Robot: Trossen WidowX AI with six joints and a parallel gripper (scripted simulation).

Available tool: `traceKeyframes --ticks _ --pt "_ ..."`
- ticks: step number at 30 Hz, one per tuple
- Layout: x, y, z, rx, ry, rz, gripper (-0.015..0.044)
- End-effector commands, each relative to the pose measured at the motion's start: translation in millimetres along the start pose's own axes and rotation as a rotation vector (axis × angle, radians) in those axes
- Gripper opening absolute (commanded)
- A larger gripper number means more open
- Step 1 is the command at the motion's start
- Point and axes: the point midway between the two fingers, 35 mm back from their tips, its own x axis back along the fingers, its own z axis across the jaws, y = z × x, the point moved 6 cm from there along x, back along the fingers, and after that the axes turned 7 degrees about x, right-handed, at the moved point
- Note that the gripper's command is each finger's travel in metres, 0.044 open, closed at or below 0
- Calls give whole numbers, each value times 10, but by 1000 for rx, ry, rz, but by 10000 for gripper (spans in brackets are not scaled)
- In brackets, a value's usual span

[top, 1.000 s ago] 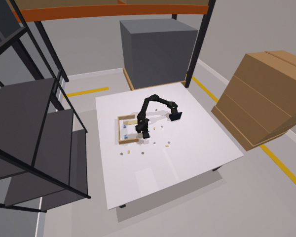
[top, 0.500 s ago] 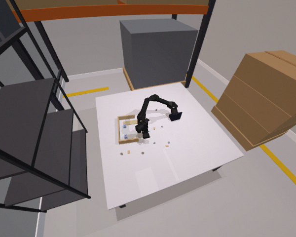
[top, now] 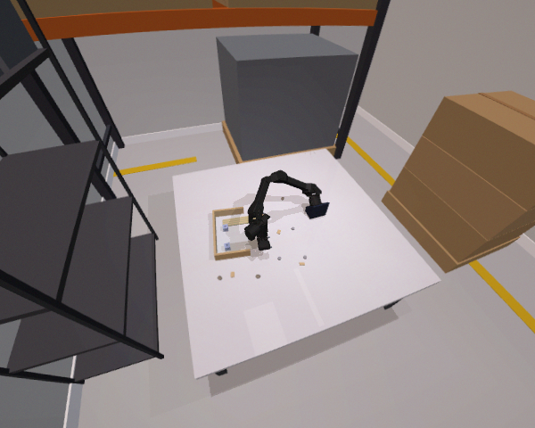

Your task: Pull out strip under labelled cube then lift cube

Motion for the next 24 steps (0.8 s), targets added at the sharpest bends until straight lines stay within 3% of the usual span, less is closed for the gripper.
traceKeyframes --ticks 1,24 --pt "-32 -2 -8 3 -4 3 0" --pt "-55 3 -5 3 -4 2 0"
